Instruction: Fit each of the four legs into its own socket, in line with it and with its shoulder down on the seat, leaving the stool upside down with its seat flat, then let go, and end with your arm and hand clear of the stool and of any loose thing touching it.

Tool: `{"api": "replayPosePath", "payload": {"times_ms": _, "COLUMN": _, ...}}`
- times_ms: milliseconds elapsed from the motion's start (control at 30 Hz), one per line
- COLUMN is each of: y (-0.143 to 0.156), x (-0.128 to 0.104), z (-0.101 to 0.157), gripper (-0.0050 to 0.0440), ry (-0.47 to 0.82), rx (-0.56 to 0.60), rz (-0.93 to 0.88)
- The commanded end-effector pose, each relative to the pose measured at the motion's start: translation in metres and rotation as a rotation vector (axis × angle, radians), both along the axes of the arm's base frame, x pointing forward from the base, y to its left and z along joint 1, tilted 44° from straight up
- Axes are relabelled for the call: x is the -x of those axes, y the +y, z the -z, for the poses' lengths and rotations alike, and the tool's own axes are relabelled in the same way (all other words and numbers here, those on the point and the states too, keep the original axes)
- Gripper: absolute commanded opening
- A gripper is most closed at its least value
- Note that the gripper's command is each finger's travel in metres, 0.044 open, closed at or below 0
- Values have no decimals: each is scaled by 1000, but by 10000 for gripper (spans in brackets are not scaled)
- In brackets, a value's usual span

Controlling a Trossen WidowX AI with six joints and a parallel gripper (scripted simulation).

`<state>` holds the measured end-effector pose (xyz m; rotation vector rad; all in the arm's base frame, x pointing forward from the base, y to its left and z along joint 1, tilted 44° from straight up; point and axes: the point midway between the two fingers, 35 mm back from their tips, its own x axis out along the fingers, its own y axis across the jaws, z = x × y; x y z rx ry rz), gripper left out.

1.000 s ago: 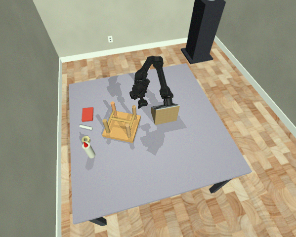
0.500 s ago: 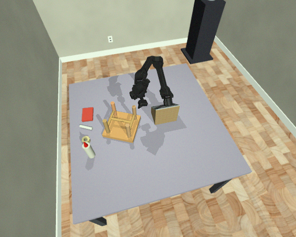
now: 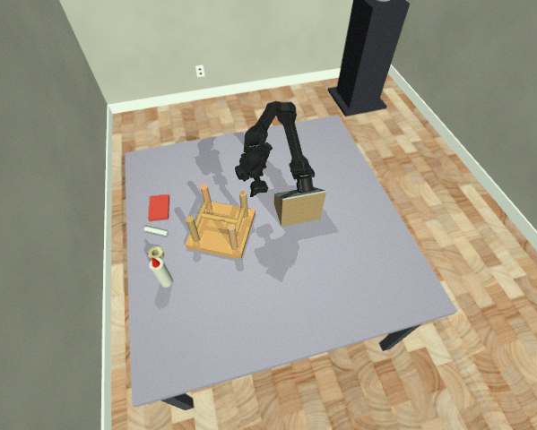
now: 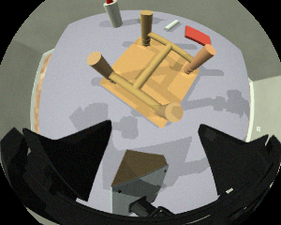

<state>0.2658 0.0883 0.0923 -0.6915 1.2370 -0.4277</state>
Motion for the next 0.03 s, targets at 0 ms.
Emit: {"api": "replayPosePath", "payload": {"times_ms": 0, "y": 0, "x": 1, "z": 0, "gripper": 440, "ry": 1, "rx": -1, "rz": 3}}
